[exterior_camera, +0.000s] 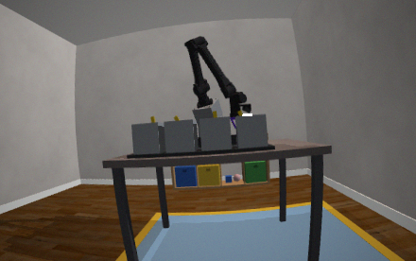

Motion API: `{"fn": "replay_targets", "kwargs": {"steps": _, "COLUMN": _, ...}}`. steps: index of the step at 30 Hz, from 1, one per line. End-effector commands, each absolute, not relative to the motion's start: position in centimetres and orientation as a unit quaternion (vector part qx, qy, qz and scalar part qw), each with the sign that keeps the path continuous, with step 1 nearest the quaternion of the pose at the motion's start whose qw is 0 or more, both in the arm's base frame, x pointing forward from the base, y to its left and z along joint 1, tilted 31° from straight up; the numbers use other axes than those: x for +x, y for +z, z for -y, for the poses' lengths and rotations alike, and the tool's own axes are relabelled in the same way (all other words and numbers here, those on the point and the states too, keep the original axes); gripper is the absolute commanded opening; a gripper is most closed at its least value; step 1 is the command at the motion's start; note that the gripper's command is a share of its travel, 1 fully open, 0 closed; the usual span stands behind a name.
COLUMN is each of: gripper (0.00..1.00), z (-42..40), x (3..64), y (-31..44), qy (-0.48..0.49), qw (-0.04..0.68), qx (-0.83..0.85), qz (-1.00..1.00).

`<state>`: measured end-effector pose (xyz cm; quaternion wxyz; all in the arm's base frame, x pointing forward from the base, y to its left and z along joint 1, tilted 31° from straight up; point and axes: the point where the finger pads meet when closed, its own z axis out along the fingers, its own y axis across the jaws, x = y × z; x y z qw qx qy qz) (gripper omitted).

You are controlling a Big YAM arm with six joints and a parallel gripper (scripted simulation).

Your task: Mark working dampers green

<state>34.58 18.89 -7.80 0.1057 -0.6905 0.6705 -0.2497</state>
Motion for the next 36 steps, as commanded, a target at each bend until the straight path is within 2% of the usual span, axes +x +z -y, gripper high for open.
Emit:
{"fn": "replay_targets", "kwargs": {"steps": 1, "gripper": 0.00, "z": -18.9, "x": 35.4, "y": -8.4, "qy": -0.249, "qw": 0.106, "qx": -0.690, "qz": -0.671}}
{"fn": "replay_targets", "kwargs": {"steps": 36, "gripper": 0.00, "z": -18.3, "x": 36.0, "y": -10.0, "qy": -0.249, "qw": 0.101, "qx": -0.691, "qz": -0.671}}
